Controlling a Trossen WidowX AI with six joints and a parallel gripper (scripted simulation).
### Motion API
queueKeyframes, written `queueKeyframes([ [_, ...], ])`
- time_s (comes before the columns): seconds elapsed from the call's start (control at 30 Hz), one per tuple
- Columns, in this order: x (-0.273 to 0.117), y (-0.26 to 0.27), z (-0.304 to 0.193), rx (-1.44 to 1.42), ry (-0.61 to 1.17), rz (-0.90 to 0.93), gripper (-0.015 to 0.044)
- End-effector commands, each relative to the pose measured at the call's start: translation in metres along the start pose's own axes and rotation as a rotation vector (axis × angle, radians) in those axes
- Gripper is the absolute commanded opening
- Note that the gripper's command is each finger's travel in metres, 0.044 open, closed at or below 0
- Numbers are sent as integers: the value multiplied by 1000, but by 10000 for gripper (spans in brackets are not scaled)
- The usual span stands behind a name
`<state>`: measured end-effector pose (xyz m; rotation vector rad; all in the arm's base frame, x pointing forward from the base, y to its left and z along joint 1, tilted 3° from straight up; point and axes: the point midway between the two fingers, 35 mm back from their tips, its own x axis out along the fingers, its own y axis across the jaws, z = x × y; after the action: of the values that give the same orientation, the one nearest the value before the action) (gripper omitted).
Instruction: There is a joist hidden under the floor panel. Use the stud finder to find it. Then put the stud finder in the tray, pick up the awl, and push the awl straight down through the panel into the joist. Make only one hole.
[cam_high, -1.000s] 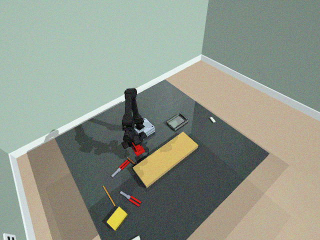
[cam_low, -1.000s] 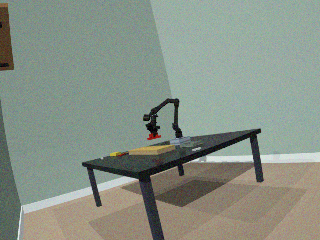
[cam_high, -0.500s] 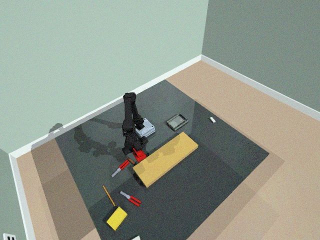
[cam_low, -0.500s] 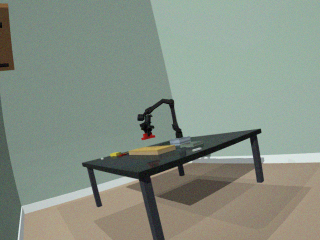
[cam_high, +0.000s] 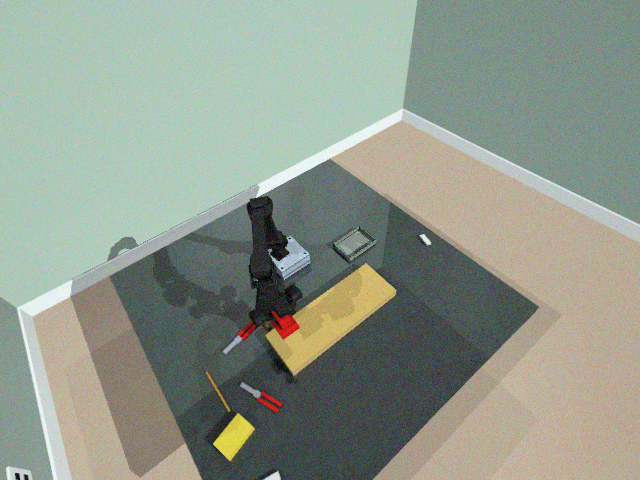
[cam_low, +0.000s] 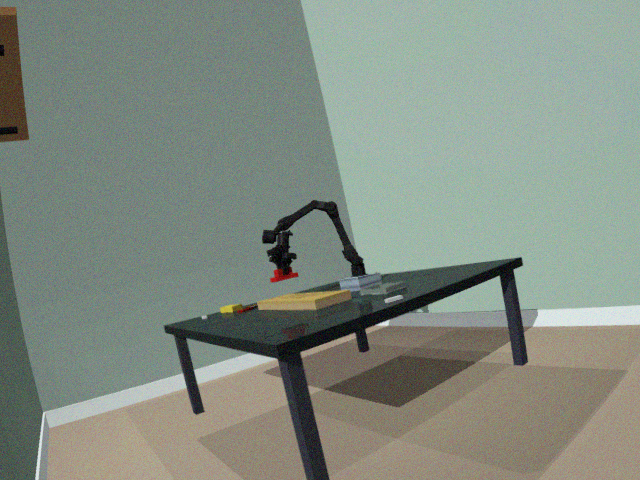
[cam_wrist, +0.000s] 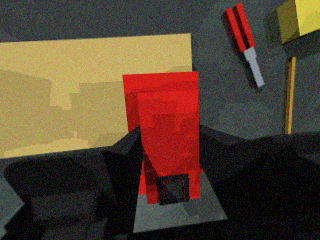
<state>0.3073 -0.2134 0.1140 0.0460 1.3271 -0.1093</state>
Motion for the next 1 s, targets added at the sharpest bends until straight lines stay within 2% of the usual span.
queueKeyframes([
  [0.0,4,-4,19,-9,-6,-5,0],
  [0.23,13,-6,40,-25,-8,-1,0],
  [0.97,45,-7,33,-25,-8,-1,0],
])
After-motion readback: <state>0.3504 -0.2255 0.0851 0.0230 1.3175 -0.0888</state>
